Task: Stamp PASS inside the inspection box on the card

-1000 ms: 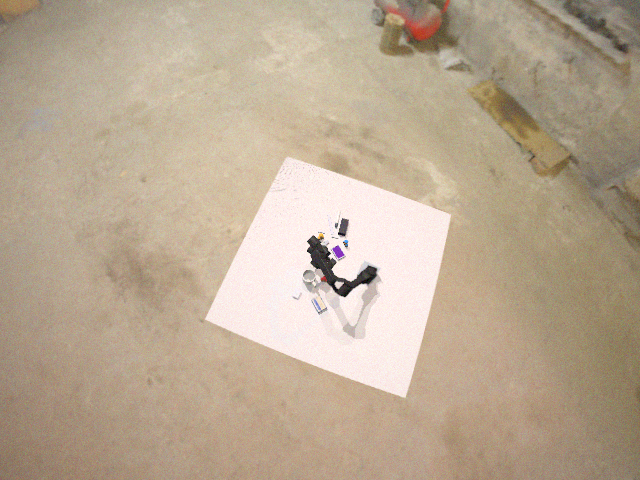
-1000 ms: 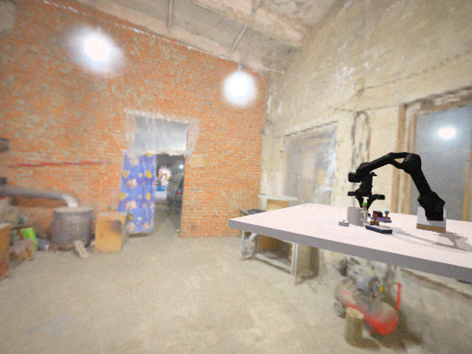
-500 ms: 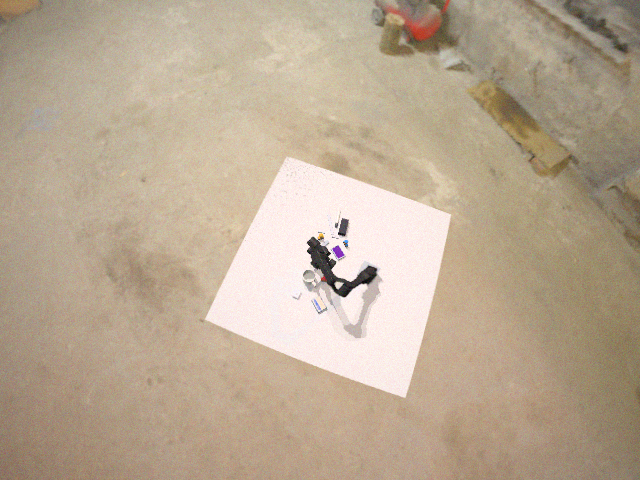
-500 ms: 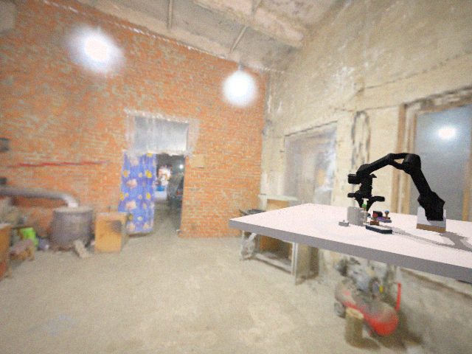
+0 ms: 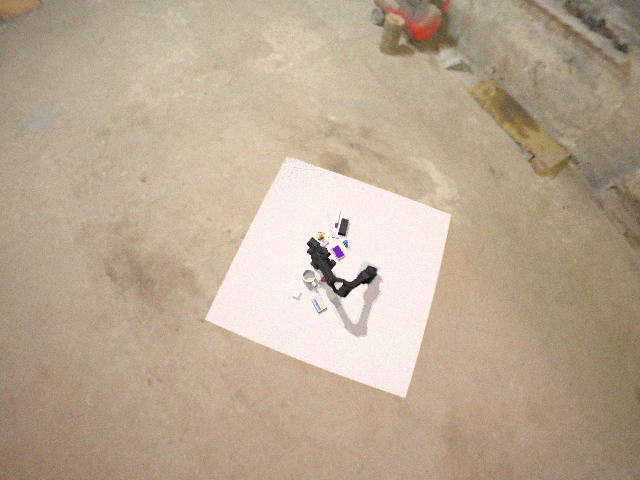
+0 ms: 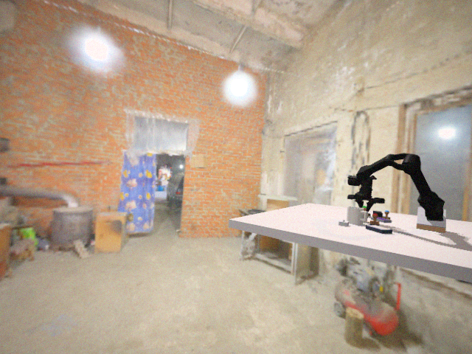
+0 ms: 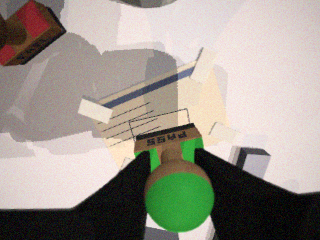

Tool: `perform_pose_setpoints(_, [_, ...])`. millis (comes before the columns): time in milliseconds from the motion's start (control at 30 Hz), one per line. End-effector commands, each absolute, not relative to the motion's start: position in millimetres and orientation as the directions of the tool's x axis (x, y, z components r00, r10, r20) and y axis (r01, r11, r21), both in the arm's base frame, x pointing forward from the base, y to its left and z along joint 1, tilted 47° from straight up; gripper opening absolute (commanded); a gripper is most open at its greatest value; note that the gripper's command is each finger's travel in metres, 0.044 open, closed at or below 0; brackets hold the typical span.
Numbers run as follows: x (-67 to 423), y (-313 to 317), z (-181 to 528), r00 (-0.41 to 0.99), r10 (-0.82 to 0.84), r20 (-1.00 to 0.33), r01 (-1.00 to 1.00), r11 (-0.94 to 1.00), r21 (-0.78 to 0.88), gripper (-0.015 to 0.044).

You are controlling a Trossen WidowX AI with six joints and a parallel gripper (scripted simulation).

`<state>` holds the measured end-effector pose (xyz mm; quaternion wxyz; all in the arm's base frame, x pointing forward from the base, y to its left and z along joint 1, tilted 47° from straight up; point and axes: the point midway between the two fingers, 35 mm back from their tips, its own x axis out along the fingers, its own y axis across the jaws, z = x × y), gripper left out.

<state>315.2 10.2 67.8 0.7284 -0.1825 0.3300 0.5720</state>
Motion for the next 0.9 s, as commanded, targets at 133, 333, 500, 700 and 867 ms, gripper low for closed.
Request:
perform_pose_setpoints(133, [314.3, 15.1, 64.3, 0.128, 0.717, -0.686, -0.953, 0.281, 0.117, 0.0000])
perform_pose_setpoints(333, [314.4, 18.1, 61.8, 0.128, 0.717, -0.685, -0.953, 0.281, 0.117, 0.0000])
perform_pose_setpoints(500, [314.5, 20.6, 59.7, 0.128, 0.718, -0.685, -0.953, 0.281, 0.117, 0.0000])
perform_pose_setpoints(700, [314.4, 23.6, 57.2, 0.128, 0.718, -0.684, -0.953, 0.281, 0.117, 0.0000])
perform_pose_setpoints(867, [314.4, 24.8, 56.2, 0.128, 0.718, -0.684, -0.953, 0.281, 0.117, 0.0000])
